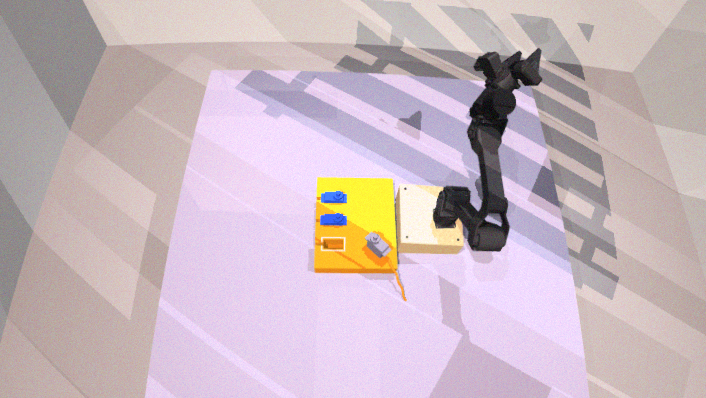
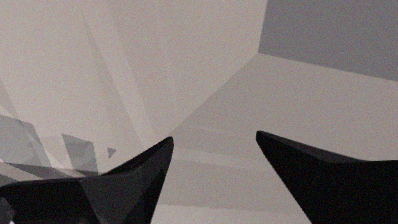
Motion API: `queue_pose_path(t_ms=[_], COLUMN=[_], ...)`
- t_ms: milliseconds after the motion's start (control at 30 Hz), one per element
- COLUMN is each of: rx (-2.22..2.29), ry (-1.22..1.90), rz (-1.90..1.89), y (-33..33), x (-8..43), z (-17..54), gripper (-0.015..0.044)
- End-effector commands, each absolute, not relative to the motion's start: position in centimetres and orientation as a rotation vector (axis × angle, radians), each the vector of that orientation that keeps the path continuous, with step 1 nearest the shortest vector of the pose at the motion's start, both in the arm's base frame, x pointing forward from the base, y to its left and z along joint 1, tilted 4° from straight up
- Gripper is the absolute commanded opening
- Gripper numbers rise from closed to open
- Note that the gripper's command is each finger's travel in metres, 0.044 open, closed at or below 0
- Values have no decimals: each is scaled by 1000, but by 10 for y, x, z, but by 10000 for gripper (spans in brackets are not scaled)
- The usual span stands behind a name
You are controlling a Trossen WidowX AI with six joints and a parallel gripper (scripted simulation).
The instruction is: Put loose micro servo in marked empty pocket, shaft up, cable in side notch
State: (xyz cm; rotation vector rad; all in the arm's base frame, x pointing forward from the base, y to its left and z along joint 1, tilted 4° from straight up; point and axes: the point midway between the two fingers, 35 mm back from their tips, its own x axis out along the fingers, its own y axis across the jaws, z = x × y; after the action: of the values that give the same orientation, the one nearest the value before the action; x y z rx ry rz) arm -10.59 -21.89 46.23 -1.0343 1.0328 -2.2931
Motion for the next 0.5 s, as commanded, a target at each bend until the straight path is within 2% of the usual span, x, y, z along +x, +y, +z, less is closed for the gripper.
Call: queue_pose_path(t_ms=[0,33,467], rx=[-1035,-1036,-1097], ry=[1035,1039,1117], rz=[-2287,-2275,-1859], y=[-220,-222,-278], x=[-105,-104,-39], z=[462,461,425], gripper=[426,440,440])
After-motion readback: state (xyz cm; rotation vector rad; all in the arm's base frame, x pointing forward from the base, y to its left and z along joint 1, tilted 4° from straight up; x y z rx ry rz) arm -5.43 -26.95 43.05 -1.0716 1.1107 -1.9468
